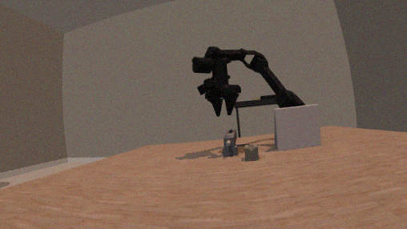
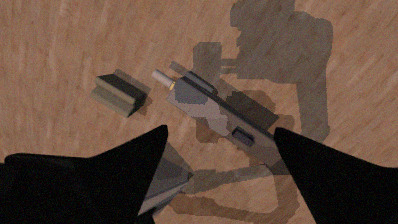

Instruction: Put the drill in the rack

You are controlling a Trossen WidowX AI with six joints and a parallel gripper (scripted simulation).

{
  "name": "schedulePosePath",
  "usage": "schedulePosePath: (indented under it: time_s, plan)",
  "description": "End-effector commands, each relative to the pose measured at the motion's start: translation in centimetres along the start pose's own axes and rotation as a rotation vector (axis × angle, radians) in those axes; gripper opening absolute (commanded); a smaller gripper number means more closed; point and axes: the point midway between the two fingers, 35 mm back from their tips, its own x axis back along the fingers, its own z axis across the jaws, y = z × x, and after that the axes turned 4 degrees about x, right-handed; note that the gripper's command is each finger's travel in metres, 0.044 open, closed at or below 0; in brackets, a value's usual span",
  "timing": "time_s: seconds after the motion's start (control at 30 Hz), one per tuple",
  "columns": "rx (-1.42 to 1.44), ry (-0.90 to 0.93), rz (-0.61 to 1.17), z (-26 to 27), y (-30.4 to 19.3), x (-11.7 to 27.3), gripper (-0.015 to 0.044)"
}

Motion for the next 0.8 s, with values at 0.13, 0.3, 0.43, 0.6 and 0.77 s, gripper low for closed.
schedulePosePath:
  time_s: [0.13,0.3,0.43,0.6,0.77]
  plan:
    - [0.738,0.018,0.013,6.5,3.6,-5.8,0.044]
    - [0.982,0.024,0.013,8.6,4.4,-7.9,0.044]
    - [0.994,0.024,0.013,8.7,4.4,-8.0,0.044]
    - [0.994,0.024,0.013,8.7,4.4,-8.0,0.044]
    - [0.994,0.024,0.013,8.7,4.4,-8.0,0.044]
